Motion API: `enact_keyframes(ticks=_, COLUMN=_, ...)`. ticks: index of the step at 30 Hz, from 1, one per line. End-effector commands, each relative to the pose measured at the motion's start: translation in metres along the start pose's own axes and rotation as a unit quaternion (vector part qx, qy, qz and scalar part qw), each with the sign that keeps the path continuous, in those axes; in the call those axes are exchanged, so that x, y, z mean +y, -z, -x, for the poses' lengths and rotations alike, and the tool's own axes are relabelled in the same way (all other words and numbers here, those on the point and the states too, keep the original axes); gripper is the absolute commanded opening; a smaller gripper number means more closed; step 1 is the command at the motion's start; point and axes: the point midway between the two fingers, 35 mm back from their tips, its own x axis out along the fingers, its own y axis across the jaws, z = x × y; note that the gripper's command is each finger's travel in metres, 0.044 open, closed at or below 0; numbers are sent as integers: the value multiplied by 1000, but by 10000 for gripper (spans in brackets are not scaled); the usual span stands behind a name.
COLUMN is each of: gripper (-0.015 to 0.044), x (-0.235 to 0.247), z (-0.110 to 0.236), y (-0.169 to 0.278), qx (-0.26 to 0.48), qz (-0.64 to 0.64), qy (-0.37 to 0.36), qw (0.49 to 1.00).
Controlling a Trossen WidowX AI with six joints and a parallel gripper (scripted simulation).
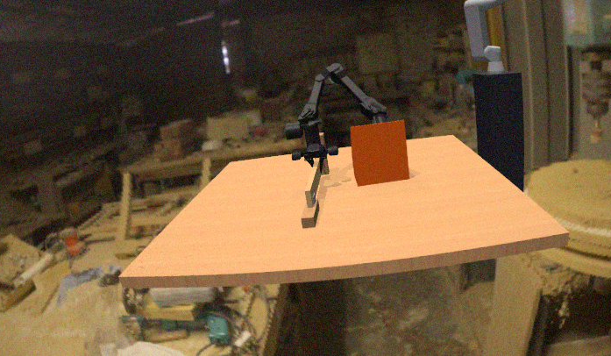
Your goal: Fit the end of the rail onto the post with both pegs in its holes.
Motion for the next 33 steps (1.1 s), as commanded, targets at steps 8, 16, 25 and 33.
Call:
enact_keyframes(ticks=8, gripper=0, x=0, z=0, y=-1, qx=-2, qz=-1, qy=3, qw=1000)
enact_keyframes(ticks=16, gripper=0, x=0, z=2, y=-1, qx=-2, qz=-1, qy=3, qw=1000)
enact_keyframes(ticks=25, gripper=0, x=0, z=2, y=0, qx=-2, qz=-1, qy=3, qw=1000)
enact_keyframes(ticks=33, gripper=0, x=1, z=1, y=2, qx=-2, qz=-1, qy=3, qw=1000)
